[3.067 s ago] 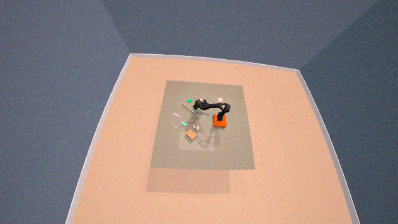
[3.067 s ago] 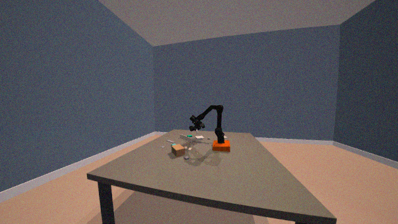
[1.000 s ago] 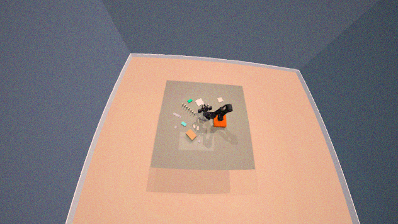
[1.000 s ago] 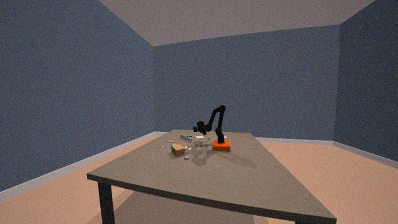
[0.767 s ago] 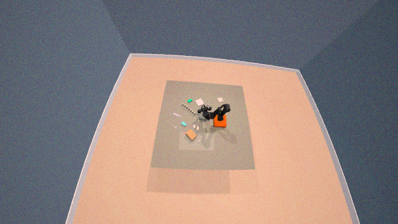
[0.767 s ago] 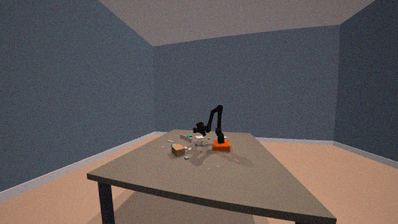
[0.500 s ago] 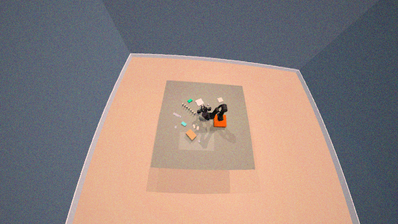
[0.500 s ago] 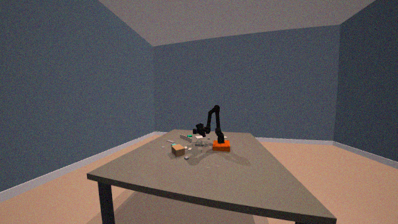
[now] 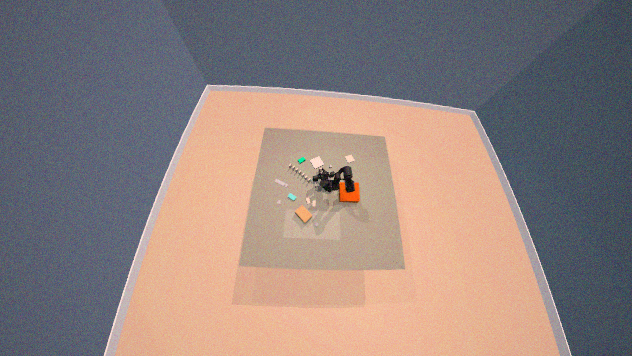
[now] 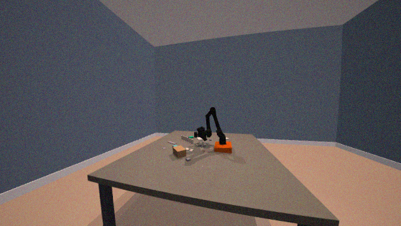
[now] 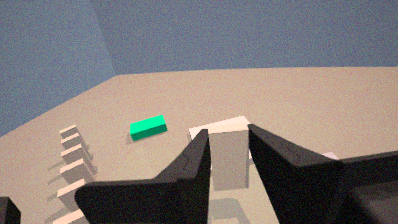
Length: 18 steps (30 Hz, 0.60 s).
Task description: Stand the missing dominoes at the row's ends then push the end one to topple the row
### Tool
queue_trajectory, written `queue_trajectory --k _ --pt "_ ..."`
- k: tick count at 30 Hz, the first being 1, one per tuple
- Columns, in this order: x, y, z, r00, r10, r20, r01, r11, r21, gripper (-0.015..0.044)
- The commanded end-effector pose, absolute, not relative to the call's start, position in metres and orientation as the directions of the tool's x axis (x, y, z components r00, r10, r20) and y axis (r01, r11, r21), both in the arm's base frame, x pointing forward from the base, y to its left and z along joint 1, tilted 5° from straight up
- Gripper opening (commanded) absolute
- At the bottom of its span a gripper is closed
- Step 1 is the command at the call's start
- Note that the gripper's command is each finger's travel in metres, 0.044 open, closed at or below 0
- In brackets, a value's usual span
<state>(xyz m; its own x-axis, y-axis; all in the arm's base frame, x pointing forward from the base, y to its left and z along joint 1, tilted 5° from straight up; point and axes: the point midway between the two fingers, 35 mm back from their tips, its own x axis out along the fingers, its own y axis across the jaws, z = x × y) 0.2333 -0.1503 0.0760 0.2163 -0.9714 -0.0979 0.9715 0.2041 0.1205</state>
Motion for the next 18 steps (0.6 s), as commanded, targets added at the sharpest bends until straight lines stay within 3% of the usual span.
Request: queue_trajectory --k 1,18 --pt "0.234 -0.151 0.068 0.217 -0.971 -0.101 0.971 0.204 0.124 0.0107" --pt "0.231 -0.152 0.036 0.213 -0.971 -0.107 0.971 0.198 0.133 0.0107"
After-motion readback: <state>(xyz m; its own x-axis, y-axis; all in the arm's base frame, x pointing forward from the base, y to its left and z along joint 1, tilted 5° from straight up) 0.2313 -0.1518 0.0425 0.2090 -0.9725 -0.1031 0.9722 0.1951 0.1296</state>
